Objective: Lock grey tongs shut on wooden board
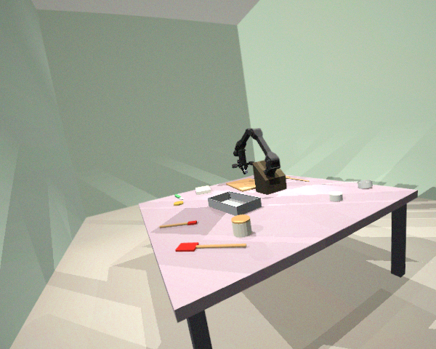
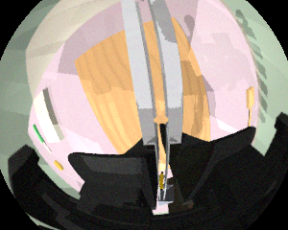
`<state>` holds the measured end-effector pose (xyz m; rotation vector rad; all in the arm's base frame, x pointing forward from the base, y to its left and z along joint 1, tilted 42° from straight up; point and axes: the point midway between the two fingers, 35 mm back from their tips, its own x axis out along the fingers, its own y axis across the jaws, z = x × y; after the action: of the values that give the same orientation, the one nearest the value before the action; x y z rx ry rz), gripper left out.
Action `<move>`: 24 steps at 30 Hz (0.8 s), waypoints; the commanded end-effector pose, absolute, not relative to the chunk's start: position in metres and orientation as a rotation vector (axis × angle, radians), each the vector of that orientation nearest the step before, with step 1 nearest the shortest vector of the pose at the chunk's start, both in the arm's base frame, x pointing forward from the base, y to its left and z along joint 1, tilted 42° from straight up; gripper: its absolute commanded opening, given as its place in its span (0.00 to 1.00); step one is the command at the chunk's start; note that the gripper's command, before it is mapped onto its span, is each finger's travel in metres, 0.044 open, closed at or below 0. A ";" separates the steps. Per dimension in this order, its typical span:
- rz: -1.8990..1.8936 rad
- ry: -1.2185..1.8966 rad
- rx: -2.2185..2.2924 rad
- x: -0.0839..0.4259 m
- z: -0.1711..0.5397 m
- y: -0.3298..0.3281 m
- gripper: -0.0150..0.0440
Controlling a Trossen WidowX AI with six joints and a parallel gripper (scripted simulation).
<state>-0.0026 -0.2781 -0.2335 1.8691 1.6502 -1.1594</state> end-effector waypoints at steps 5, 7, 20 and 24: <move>-1.149 1.658 1.877 -0.003 -0.245 -0.265 0.00; -1.149 1.658 1.877 -0.003 -0.247 -0.263 0.00; -1.149 1.659 1.877 -0.004 -0.262 -0.248 0.00; -1.149 1.659 1.877 -0.004 -0.266 -0.243 0.00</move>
<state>-0.0036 -0.2508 -0.2615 1.8720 1.6487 -1.1595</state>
